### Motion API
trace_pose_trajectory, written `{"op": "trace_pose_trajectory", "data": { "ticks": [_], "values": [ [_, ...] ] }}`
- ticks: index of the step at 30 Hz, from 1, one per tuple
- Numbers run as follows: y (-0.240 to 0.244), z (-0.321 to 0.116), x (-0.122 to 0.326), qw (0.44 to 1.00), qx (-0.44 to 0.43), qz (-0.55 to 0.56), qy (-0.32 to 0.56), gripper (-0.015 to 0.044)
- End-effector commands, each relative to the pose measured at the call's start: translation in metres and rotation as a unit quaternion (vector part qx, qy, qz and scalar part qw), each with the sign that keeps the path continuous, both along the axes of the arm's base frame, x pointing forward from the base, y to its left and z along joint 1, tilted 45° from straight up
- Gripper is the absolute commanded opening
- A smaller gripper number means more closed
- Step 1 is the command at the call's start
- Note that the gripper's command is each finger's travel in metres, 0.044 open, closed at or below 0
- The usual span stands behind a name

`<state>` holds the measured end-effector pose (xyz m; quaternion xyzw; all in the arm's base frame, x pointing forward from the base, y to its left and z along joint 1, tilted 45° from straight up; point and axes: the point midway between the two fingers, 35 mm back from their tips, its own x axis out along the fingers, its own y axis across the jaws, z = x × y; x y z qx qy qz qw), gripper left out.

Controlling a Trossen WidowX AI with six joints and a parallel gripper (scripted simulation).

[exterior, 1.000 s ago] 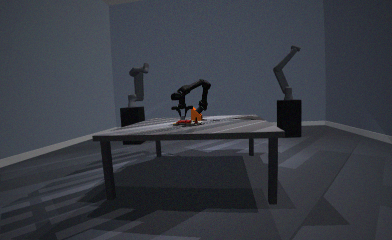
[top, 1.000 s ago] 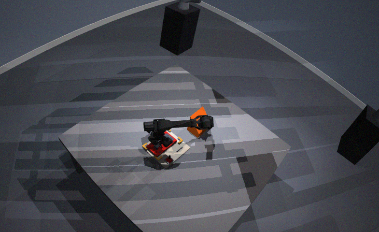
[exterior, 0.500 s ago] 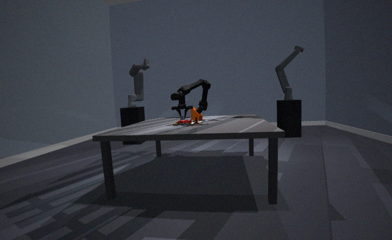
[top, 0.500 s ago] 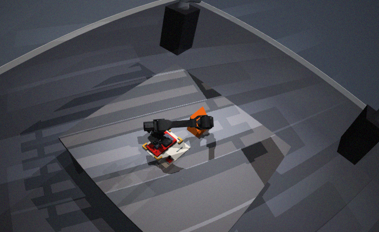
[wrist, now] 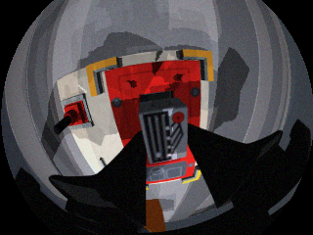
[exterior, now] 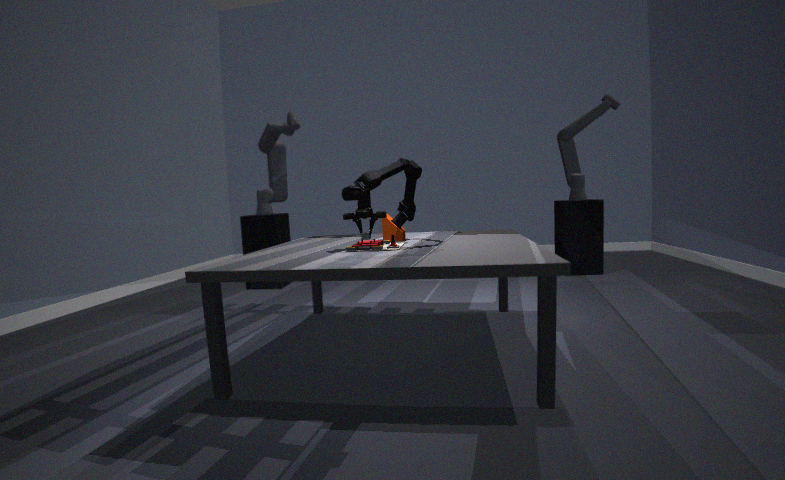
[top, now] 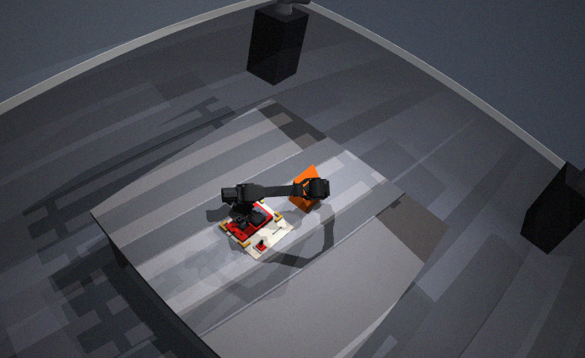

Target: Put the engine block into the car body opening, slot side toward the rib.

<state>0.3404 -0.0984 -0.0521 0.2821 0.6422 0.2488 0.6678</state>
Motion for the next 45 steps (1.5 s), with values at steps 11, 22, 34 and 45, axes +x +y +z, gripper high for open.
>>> {"op": "trace_pose_trajectory", "data": {
  "ticks": [11,22,34,45],
  "values": [
    [-0.0022,-0.0006,-0.0004,1.000,-0.002,-0.002,0.003,0.0159],
    [-0.0008,-0.0014,-0.0009,1.000,-0.001,-0.016,0.016,0.0159],
    [0.0010,-0.0033,-0.0007,1.000,-0.002,0.003,-0.002,0.0159],
    [0.0023,-0.0046,-0.0006,1.000,-0.002,-0.005,0.005,0.0159]
  ]
}}
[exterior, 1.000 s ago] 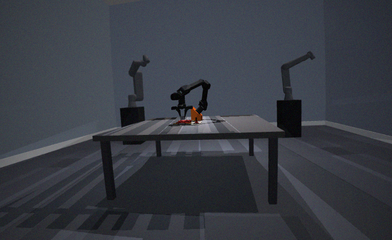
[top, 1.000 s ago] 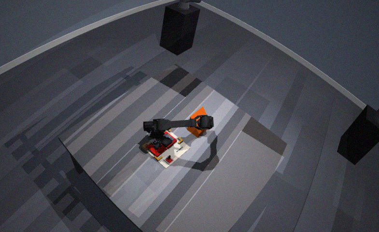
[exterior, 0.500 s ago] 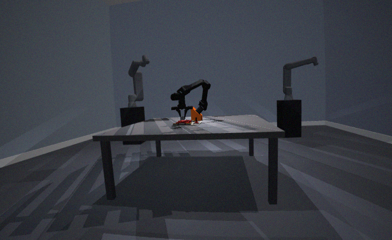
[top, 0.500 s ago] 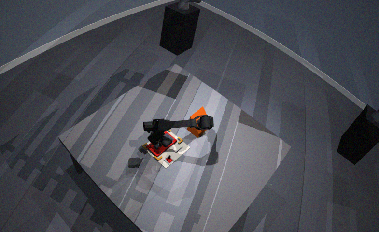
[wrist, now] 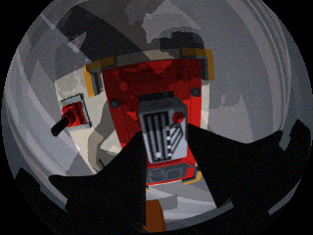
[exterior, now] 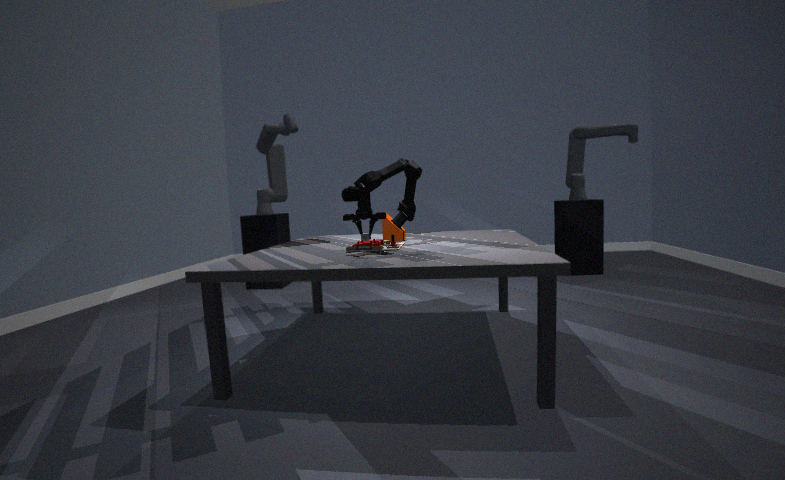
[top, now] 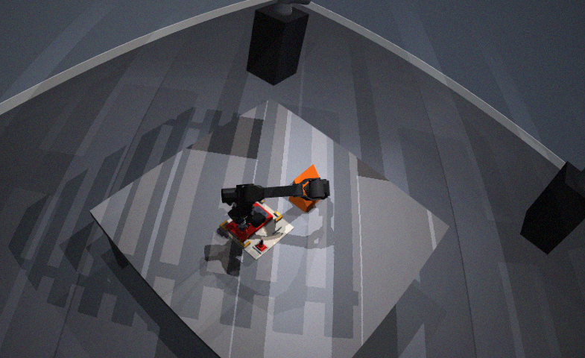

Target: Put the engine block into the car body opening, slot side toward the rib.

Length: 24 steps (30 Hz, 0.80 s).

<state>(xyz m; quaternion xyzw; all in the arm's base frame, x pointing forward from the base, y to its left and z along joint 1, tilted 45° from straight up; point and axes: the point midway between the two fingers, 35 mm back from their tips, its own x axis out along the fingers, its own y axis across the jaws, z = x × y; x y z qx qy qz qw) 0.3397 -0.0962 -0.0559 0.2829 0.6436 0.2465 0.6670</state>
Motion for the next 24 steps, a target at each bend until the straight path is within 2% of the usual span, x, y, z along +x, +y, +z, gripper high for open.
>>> {"op": "trace_pose_trajectory", "data": {
  "ticks": [1,24],
  "values": [
    [0.0002,-0.0009,0.0000,1.000,0.000,-0.004,0.003,0.0159],
    [0.0030,-0.0037,0.0003,1.000,0.000,-0.003,0.002,0.0159]
  ]
}}
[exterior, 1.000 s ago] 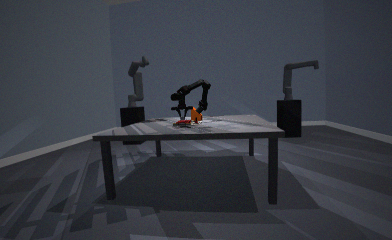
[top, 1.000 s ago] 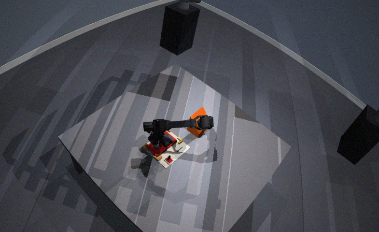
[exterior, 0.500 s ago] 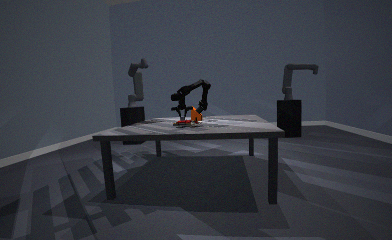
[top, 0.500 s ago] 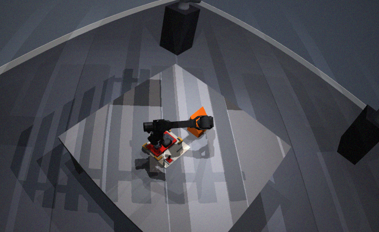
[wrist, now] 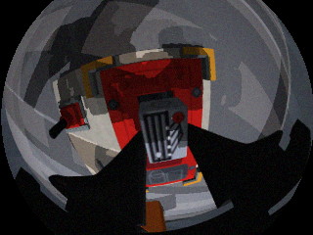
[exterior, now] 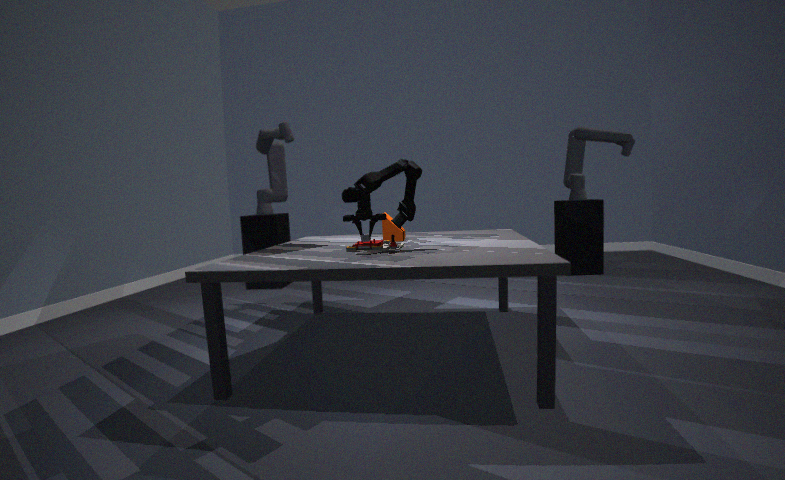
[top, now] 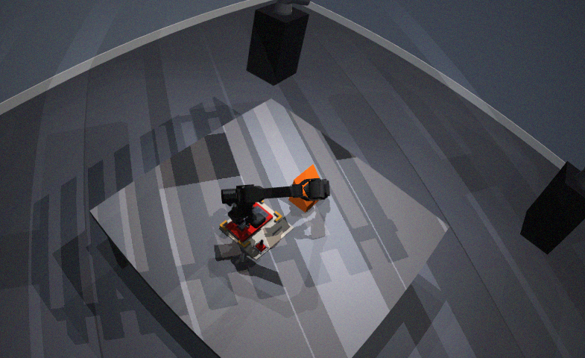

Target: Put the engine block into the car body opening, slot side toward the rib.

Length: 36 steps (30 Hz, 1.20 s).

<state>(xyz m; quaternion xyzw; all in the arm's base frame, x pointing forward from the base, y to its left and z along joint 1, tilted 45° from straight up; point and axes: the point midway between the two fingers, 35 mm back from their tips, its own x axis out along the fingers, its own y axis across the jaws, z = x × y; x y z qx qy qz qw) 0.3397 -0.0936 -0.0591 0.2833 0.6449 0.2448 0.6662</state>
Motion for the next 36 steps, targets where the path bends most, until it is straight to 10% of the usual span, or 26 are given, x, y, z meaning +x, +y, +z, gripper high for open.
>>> {"op": "trace_pose_trajectory", "data": {
  "ticks": [1,36],
  "values": [
    [0.0004,-0.0007,0.0003,1.000,0.000,-0.002,0.000,0.0159],
    [0.0046,-0.0049,0.0006,1.000,0.001,-0.002,0.000,0.0159]
  ]
}}
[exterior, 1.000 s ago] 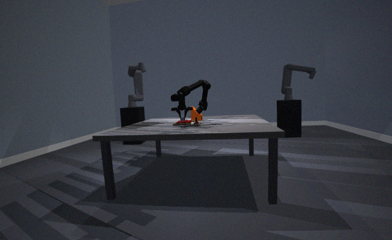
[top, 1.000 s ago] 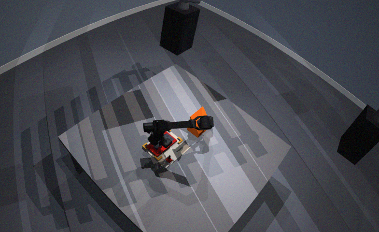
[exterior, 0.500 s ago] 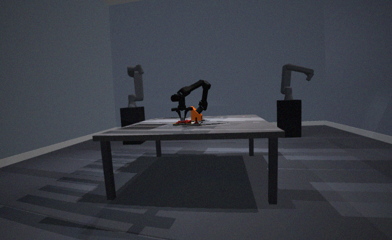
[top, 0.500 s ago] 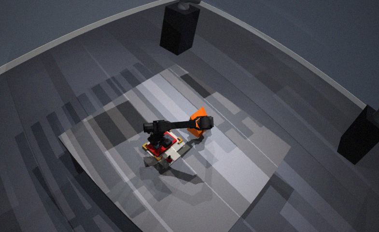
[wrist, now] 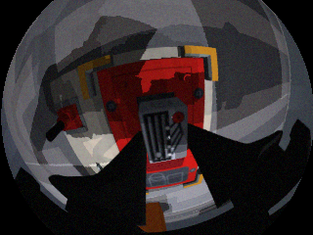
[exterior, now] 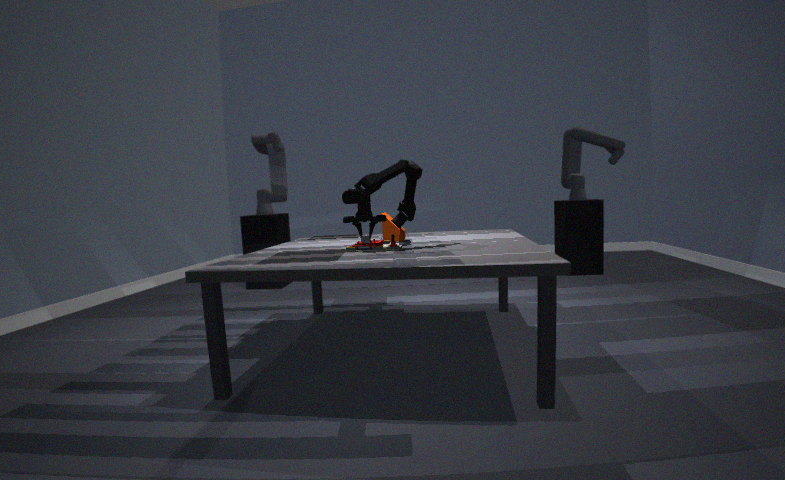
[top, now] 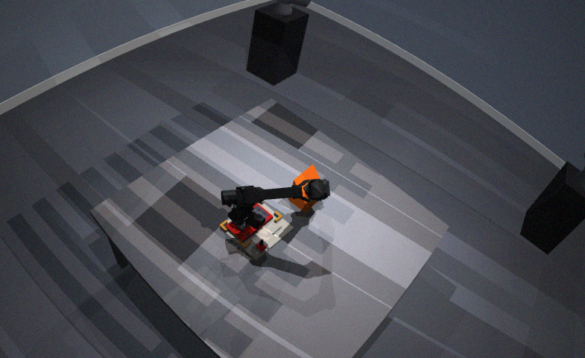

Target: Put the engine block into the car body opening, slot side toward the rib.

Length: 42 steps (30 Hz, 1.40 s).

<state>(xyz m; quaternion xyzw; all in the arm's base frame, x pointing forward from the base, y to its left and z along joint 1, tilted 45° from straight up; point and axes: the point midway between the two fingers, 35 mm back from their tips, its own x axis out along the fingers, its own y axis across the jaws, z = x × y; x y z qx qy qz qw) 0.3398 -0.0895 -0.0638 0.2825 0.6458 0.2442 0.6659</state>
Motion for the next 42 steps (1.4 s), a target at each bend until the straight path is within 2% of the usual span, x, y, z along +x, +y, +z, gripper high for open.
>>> {"op": "trace_pose_trajectory", "data": {
  "ticks": [1,42],
  "values": [
    [0.0007,-0.0004,0.0006,1.000,0.002,-0.002,-0.001,0.0159],
    [0.0057,-0.0054,0.0011,1.000,0.002,-0.002,-0.001,0.0159]
  ]
}}
